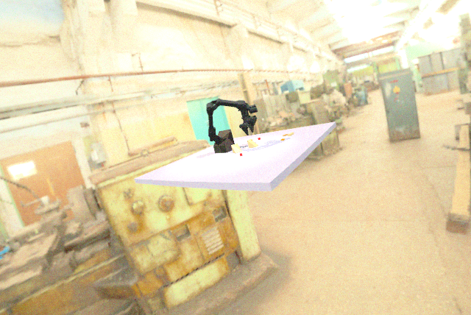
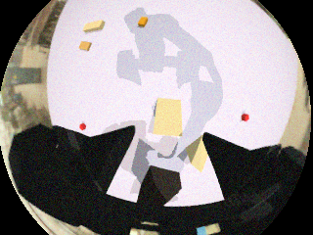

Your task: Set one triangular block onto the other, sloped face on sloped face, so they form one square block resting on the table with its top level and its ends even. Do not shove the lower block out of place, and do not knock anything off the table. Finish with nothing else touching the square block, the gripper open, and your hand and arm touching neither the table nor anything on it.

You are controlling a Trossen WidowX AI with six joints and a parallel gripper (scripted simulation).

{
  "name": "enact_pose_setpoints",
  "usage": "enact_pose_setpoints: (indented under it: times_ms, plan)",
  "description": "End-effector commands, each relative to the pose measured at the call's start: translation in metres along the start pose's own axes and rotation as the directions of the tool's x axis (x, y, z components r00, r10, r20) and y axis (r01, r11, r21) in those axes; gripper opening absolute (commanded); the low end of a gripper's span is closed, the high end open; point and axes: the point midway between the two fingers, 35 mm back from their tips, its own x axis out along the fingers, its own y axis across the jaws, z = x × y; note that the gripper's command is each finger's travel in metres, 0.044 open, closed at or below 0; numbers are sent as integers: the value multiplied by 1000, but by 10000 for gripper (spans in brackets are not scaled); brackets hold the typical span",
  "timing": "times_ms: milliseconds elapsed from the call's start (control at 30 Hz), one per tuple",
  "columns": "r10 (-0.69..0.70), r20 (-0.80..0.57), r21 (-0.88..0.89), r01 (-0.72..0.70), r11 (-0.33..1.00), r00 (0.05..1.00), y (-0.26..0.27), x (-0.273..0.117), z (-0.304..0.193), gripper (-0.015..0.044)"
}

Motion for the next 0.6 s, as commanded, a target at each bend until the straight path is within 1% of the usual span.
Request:
enact_pose_setpoints:
  times_ms: [0, 567]
  plan:
    - [-8, -8, -8, 8, 1000, 1000, -1, 9, -1, 440]
    - [-7, -7, -9, 7, 1000, 1000, -1, 37, -1, 440]
